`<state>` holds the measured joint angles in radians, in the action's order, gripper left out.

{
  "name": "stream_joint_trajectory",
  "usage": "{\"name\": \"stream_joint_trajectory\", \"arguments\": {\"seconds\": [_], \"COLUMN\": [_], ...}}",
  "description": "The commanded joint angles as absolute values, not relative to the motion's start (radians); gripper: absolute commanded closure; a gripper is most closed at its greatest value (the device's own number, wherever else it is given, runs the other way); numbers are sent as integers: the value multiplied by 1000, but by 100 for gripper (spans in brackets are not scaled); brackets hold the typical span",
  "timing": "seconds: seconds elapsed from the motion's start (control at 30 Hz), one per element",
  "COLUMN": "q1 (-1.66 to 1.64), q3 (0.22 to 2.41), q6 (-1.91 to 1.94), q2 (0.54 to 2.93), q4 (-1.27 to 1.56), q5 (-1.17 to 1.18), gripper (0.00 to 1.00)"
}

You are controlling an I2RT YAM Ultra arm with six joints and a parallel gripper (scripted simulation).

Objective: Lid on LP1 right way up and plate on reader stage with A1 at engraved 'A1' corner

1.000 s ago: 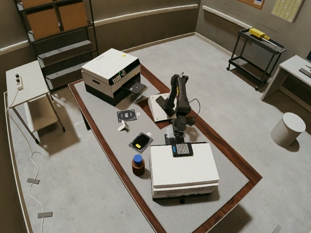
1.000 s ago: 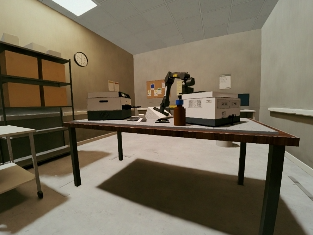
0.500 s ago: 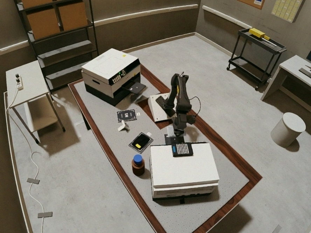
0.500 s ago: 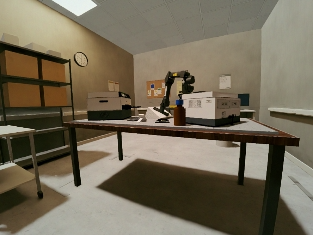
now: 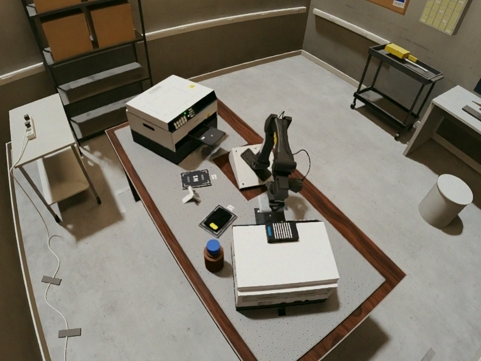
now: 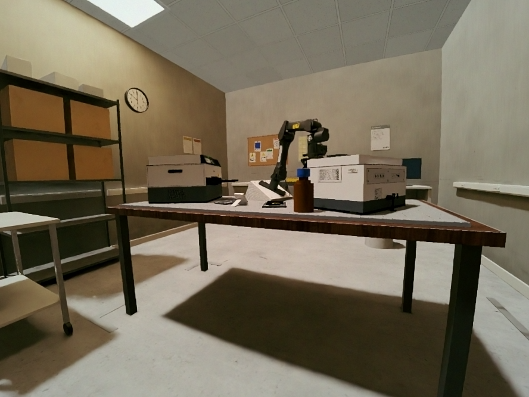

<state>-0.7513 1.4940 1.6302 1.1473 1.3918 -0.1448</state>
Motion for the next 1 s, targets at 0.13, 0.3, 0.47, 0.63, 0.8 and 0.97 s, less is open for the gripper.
{"name": "stream_joint_trajectory", "arguments": {"seconds": [0.13,0.3,0.47,0.63,0.8,0.97], "q1": [-739,-739,-720,-691,-643,-597], "q3": [1536,1536,1523,1529,1536,1545], "q6": [1631,1624,1624,1617,1604,1591], "q2": [1114,1115,1167,1181,1204,1227], "q4": [1393,1403,1373,1368,1372,1365], "q5": [-160,-159,-157,-162,-168,-172], "gripper": [14,14,14,14,14,14]}}
